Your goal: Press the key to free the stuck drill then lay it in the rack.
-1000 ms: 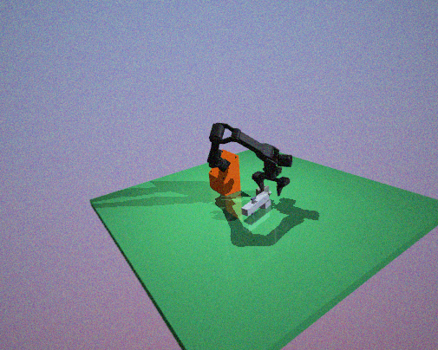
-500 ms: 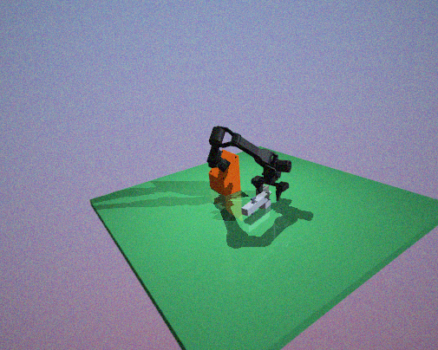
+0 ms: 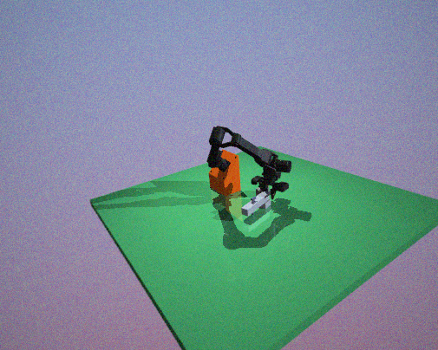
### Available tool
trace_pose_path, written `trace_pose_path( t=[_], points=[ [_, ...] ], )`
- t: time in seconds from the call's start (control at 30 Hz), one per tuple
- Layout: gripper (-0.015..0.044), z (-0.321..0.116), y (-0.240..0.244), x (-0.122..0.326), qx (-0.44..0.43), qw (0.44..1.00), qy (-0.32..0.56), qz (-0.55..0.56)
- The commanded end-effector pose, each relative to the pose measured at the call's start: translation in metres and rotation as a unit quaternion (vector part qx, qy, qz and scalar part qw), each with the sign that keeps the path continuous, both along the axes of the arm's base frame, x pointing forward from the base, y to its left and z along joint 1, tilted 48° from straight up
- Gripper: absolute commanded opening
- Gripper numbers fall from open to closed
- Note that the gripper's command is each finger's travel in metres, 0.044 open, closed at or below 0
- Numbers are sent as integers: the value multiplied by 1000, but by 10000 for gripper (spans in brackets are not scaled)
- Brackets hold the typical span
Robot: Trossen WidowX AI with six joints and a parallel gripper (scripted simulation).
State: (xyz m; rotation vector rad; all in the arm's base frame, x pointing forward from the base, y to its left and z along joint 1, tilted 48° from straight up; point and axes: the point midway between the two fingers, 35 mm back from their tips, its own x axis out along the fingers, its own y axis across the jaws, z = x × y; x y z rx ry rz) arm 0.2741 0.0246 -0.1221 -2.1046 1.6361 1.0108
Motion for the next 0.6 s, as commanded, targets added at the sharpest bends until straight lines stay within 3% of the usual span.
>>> trace_pose_path(
  t=[0.0, 0.23, 0.57],
  points=[
    [46, 0, 0, 0, 0, 1000, 0, -1],
    [0, 0, 0, 0, 0, 1000, 0, -1],
    [0, -6, 6, -4, -3, 1000, 4, 2]
  ],
)
